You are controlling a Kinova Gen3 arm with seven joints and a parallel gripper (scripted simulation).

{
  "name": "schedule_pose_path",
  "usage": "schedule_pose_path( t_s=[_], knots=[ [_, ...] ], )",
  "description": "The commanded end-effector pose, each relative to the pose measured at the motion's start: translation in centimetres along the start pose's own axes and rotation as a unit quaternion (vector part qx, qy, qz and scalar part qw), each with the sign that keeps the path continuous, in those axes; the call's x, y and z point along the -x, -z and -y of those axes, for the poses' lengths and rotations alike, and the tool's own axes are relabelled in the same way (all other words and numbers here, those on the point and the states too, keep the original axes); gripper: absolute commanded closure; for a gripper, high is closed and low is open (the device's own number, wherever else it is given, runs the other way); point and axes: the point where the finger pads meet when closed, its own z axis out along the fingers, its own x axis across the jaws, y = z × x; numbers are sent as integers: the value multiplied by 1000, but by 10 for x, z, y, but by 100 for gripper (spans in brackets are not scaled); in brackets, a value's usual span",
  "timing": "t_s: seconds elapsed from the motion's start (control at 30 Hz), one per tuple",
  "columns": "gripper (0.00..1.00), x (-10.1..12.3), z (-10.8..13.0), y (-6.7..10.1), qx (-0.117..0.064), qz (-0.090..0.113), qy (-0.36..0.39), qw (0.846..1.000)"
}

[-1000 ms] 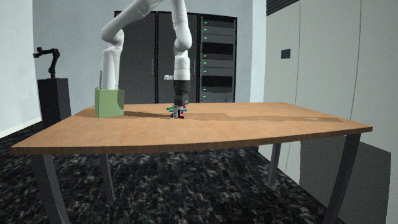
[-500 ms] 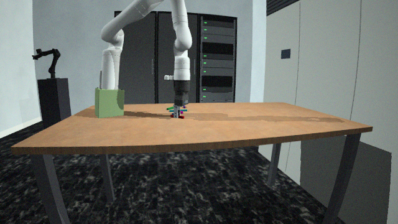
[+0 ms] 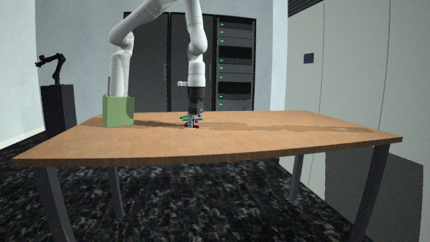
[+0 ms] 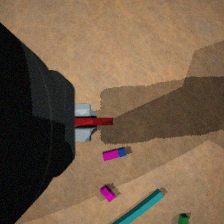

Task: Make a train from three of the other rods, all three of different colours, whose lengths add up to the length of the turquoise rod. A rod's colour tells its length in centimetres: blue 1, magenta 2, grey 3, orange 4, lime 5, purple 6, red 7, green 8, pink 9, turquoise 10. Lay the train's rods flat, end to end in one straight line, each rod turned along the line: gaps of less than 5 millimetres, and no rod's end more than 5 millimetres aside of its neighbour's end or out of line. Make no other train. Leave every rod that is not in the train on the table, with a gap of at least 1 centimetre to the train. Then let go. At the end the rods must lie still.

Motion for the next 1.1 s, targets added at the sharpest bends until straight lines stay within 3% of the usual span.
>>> schedule_pose_path(
  t_s=[0.0, 0.6, 0.77, 0.87, 1.07],
  knots=[
    [76, -1, -3, -1, 3, -1, -8, 1000],
    [76, -1, -2, 4, 3, -1, -8, 1000],
    [76, 0, -2, 25, 4, -1, -8, 1000],
    [76, -1, -2, 28, 2, -1, -8, 1000],
    [76, 0, -4, 67, 5, -1, -8, 1000]
  ],
)
